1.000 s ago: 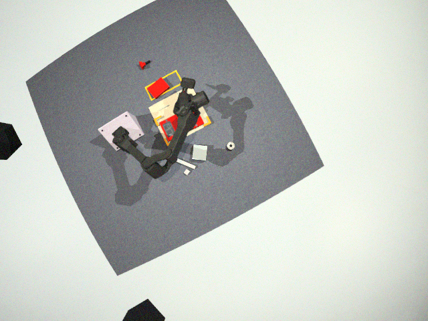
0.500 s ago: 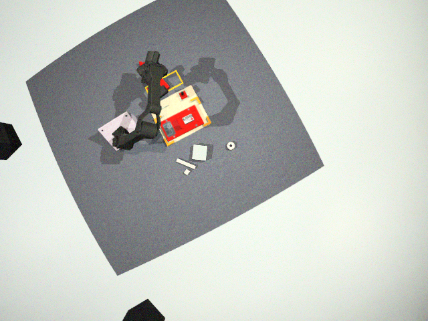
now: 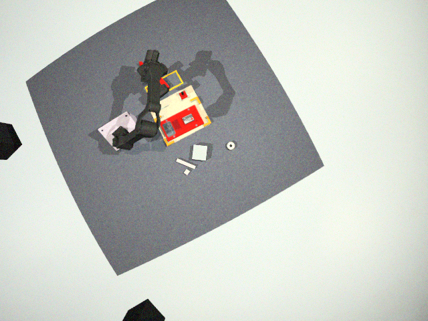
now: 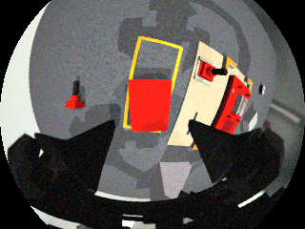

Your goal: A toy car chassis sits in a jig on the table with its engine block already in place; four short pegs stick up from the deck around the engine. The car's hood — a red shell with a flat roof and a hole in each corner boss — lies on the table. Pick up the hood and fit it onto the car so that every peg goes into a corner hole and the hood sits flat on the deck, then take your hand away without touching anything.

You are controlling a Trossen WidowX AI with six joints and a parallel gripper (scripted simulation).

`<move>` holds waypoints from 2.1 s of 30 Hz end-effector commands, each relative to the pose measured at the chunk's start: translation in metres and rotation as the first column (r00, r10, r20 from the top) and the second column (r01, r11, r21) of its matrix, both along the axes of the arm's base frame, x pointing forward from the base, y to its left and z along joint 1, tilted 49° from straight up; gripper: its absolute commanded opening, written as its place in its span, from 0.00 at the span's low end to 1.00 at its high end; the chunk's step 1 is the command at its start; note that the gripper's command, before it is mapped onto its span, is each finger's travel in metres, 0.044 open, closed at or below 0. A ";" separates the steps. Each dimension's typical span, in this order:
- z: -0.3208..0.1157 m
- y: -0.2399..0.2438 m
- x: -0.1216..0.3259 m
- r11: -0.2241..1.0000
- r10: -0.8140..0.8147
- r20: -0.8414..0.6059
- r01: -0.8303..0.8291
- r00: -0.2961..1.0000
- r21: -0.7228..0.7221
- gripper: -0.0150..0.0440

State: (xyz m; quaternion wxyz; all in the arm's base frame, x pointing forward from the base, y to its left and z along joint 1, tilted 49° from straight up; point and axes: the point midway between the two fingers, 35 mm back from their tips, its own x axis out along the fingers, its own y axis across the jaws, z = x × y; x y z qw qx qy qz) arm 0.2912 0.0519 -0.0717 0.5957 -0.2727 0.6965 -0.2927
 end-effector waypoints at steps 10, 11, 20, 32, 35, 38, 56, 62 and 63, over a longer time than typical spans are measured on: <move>-0.010 -0.009 -0.001 1.000 0.007 -0.005 -0.007 1.000 -0.007 1.00; -0.010 -0.010 -0.001 1.000 0.007 -0.005 -0.007 1.000 -0.007 1.00; -0.016 -0.016 -0.002 1.000 0.007 -0.005 -0.007 1.000 -0.007 1.00; -0.023 -0.023 -0.004 1.000 0.007 -0.005 -0.007 1.000 -0.008 1.00; -0.024 -0.025 -0.005 1.000 0.007 -0.005 -0.007 1.000 -0.008 1.00; -0.026 -0.027 -0.005 1.000 0.007 -0.005 -0.007 1.000 -0.008 1.00; -0.036 -0.039 -0.008 1.000 0.006 -0.005 -0.006 1.000 -0.010 1.00; -0.036 -0.039 -0.009 1.000 0.006 -0.005 -0.006 1.000 -0.010 1.00; -0.037 -0.040 -0.009 1.000 0.006 -0.005 -0.006 1.000 -0.010 1.00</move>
